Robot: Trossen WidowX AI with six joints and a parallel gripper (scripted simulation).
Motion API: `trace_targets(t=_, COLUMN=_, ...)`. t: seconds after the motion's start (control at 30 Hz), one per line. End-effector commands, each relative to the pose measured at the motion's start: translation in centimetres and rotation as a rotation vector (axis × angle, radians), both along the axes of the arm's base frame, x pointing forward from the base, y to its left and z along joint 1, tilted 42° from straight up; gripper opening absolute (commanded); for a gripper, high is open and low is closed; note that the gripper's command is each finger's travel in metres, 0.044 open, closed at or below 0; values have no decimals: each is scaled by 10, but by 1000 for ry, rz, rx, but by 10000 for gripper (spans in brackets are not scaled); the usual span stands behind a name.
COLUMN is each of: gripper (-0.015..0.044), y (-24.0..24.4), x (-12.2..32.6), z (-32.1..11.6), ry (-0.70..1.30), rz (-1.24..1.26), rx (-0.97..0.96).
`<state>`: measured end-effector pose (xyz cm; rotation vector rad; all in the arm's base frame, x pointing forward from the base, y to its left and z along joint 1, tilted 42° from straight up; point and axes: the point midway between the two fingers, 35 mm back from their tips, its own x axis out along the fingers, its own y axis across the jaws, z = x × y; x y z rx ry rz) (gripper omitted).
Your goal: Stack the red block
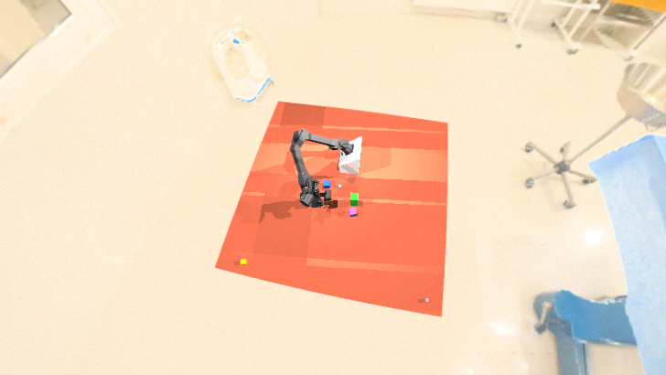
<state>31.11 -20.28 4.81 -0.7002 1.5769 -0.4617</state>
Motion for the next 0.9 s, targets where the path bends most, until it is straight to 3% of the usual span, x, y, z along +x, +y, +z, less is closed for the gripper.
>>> trace_targets(t=0.0, gripper=440, y=1, x=1, z=-1, ry=-1, rz=6, rx=6)
trace_targets(t=0.17, gripper=440, y=1, x=1, z=-1, ry=-1, rz=6, rx=6)
trace_targets(t=0.47, gripper=204, y=1, x=1, z=-1, ry=-1, rz=6, rx=6)
trace_targets(t=0.7, gripper=157, y=1, x=1, z=-1, ry=-1, rz=6, rx=6)
trace_targets(t=0.87, gripper=26, y=11, x=2, z=11, ry=-2, rz=6, rx=7)
